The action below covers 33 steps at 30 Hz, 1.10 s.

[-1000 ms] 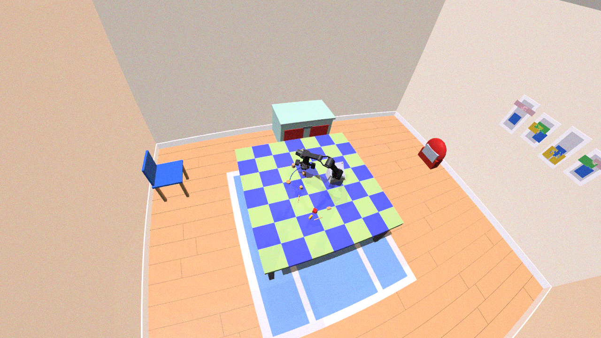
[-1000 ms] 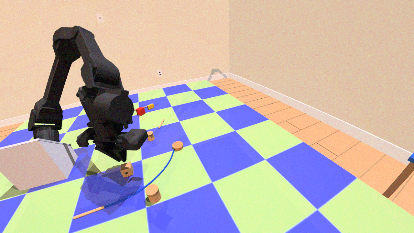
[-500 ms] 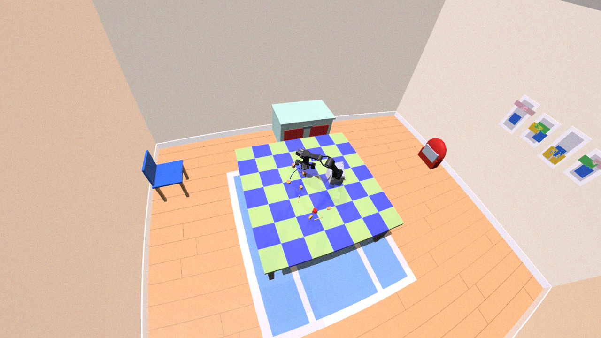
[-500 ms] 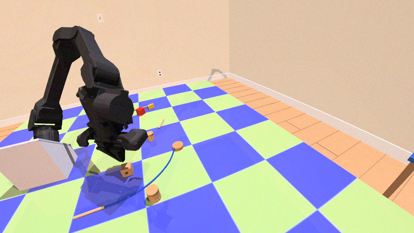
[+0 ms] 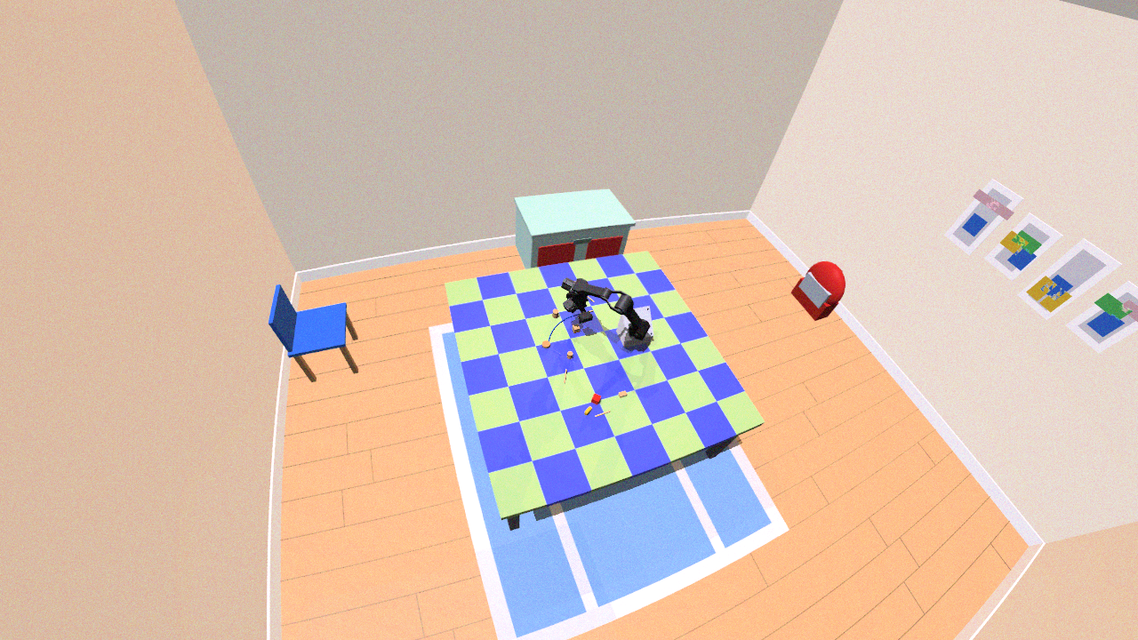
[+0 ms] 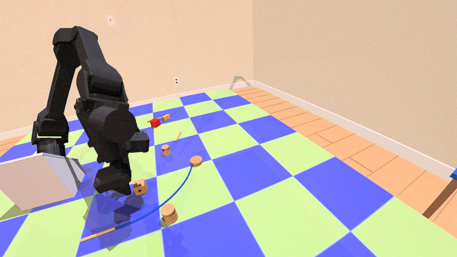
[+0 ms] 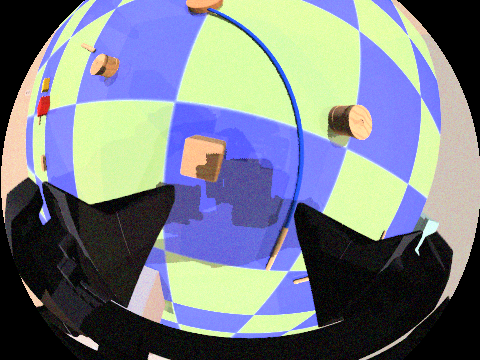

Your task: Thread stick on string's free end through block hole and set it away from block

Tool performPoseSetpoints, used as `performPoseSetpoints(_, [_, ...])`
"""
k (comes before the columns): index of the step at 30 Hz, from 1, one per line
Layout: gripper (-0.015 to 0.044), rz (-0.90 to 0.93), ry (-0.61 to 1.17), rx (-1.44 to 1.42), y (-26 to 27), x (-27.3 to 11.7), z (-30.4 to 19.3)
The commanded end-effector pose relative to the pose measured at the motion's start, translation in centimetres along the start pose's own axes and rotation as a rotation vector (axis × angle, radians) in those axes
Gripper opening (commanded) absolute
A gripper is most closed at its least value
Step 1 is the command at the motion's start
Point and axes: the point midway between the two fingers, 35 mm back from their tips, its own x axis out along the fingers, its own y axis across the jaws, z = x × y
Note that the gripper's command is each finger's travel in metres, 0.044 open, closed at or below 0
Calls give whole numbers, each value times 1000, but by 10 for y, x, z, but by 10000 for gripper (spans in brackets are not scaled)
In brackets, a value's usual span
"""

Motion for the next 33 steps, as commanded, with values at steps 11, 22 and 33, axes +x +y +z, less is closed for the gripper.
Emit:
performPoseSetpoints(11, [440,-8,7,1582,-37,1,-33])
performPoseSetpoints(22, [440,-11,7,2315,-51,2,-49])
performPoseSetpoints(33, [440,-15,9,3047,-64,3,-65])
